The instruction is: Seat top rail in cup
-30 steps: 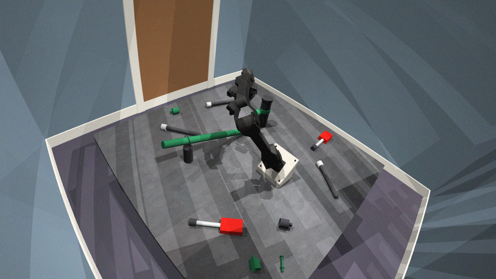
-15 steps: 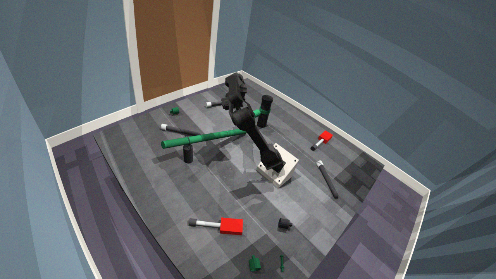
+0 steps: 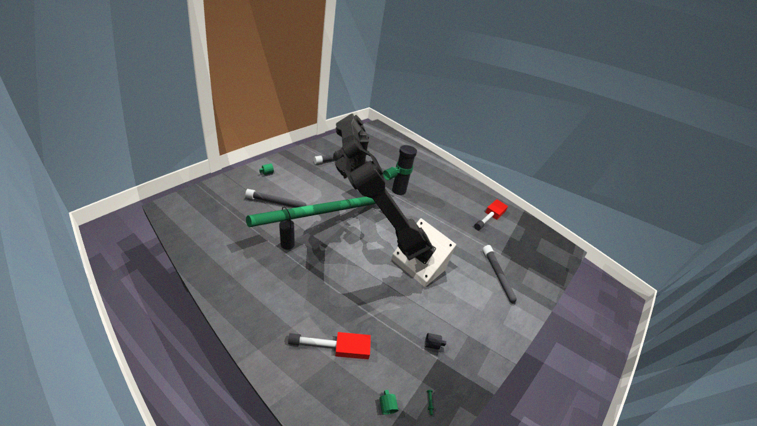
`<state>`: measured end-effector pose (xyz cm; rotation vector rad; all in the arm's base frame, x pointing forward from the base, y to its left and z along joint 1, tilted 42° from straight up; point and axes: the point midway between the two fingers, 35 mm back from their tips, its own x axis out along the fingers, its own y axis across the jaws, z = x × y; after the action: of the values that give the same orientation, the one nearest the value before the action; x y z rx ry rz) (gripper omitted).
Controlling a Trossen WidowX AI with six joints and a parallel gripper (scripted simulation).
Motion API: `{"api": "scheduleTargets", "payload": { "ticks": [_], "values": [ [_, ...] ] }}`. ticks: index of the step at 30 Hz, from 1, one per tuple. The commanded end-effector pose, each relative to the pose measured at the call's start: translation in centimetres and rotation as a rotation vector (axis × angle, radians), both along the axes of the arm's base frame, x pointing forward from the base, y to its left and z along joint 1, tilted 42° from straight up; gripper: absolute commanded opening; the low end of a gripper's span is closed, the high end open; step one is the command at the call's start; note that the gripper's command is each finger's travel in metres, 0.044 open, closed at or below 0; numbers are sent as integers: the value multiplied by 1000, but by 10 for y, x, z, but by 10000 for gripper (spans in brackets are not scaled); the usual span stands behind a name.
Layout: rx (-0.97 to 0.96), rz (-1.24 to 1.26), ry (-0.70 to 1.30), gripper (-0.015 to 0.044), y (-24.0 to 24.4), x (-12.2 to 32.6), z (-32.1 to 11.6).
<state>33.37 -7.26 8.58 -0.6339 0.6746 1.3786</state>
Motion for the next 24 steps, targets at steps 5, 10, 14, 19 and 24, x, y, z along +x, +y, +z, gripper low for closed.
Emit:
{"api": "scheduleTargets", "payload": {
  "ticks": [5, 10, 14, 19, 24],
  "values": [
    [6, 11, 11, 440, 23, 0, -23],
    [7, 11, 10, 440, 32, 1, -33],
    [7, 11, 10, 440, 33, 1, -34],
    [6, 11, 10, 440, 36, 1, -38],
    [6, 10, 10, 440, 42, 2, -44]
  ]
}}
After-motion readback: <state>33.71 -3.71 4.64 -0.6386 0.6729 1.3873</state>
